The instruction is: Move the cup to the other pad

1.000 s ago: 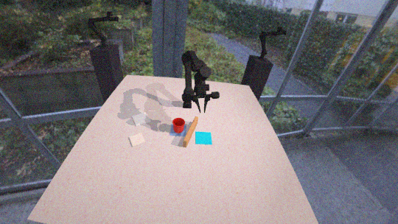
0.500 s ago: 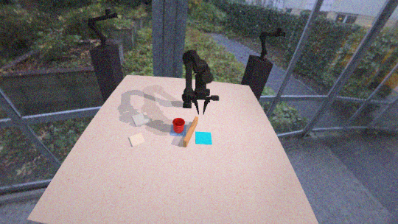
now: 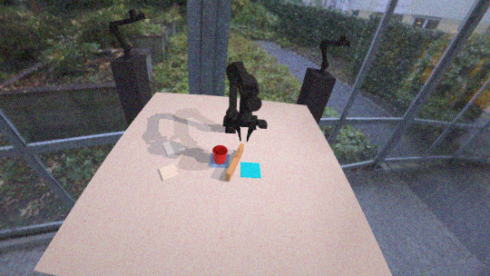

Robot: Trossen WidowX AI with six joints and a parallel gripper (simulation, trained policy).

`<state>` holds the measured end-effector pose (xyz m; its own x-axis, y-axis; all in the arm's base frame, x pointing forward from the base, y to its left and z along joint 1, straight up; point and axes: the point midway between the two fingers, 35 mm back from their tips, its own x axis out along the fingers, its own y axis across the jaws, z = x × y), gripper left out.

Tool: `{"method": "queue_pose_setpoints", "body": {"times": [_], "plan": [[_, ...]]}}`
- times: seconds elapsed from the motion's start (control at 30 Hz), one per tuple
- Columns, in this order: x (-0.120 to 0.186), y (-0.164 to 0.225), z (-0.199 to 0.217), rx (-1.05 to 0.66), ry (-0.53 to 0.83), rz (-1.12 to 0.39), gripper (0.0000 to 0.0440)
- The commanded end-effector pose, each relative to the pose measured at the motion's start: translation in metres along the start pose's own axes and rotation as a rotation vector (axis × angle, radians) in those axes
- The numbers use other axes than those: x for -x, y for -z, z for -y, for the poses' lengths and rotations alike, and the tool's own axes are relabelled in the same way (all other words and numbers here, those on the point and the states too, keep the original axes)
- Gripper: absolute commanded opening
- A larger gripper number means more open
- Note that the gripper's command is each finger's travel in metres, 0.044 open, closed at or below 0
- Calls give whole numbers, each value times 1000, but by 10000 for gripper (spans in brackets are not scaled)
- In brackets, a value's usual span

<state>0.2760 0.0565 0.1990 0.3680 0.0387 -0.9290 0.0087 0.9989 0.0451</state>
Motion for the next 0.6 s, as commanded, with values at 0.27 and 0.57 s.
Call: {"method": "queue_pose_setpoints", "body": {"times": [0.27,0.57], "plan": [[-12,9,16,65,55,-160,113],[-25,18,32,109,84,-263,119]]}}
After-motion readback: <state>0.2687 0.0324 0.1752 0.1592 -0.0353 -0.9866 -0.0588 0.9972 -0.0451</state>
